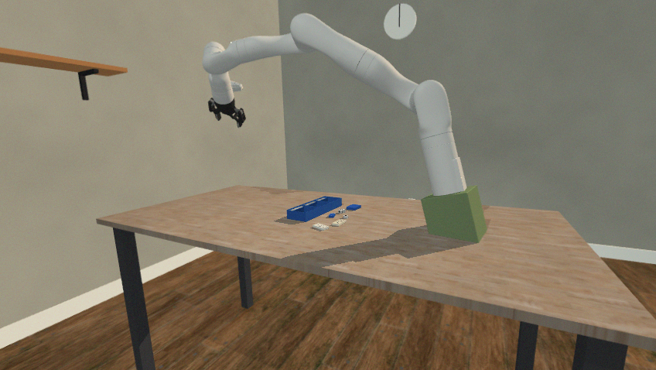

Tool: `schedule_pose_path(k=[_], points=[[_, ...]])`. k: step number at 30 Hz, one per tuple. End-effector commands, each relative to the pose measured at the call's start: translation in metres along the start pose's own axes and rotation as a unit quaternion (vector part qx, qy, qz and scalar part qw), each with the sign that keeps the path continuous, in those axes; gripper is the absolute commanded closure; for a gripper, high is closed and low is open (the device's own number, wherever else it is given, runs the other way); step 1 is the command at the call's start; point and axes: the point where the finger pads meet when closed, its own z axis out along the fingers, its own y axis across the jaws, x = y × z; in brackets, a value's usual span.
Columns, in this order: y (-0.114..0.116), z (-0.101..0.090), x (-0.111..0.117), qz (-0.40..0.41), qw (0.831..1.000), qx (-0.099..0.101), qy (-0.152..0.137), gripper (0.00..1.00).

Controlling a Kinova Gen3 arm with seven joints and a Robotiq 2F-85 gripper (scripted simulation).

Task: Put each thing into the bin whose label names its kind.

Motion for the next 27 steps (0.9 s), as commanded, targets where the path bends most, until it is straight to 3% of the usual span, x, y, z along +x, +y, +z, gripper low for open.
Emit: schedule_pose_path(k=[1, 17, 18, 27], points=[[-0.001, -0.001, 0.001, 0.001, 1.000, 0.001, 0.000, 0.00], [-0.001, -0.001, 0.001, 0.001, 1.000, 0.001, 0.000, 0.00], [0.002, 0.007, -0.004, 0.002, 1.000, 0.003, 0.003, 0.91], [0.028, 0.055, -0.056, 0.002, 1.000, 0.002, 0.003, 0.91]])
